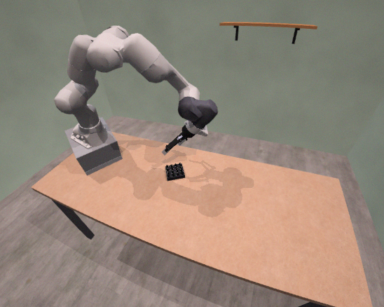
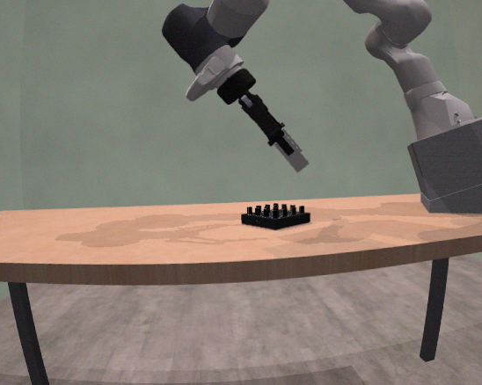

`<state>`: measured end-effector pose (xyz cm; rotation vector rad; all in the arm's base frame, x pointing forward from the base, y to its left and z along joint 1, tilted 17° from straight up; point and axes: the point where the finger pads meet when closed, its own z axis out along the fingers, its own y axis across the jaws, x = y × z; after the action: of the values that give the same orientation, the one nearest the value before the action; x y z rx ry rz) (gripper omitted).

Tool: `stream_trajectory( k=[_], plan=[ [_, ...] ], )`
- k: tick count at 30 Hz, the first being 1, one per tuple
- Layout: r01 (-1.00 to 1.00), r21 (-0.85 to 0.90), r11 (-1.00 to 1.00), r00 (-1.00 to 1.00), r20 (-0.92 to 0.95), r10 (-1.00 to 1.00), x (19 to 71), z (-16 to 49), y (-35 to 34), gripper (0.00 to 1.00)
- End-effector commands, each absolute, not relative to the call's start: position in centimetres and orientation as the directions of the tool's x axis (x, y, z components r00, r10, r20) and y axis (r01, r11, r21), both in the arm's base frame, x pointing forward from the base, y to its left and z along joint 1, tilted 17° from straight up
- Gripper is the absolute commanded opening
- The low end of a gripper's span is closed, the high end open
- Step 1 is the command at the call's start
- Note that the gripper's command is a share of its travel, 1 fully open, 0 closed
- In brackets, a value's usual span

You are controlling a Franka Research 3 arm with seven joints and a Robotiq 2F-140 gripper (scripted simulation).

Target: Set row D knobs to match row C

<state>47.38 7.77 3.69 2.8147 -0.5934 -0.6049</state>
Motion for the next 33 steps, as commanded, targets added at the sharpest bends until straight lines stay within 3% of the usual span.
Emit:
stream_trajectory(
  k=[1,33],
  plan=[
    [-0.293,0.252,-0.922,0.874,-0.321,-0.365,47.7,3.6,7.3,1.0],
    [-0.195,0.229,-0.954,0.937,-0.244,-0.25,47.6,3.2,5.6,1.0]
  ],
)
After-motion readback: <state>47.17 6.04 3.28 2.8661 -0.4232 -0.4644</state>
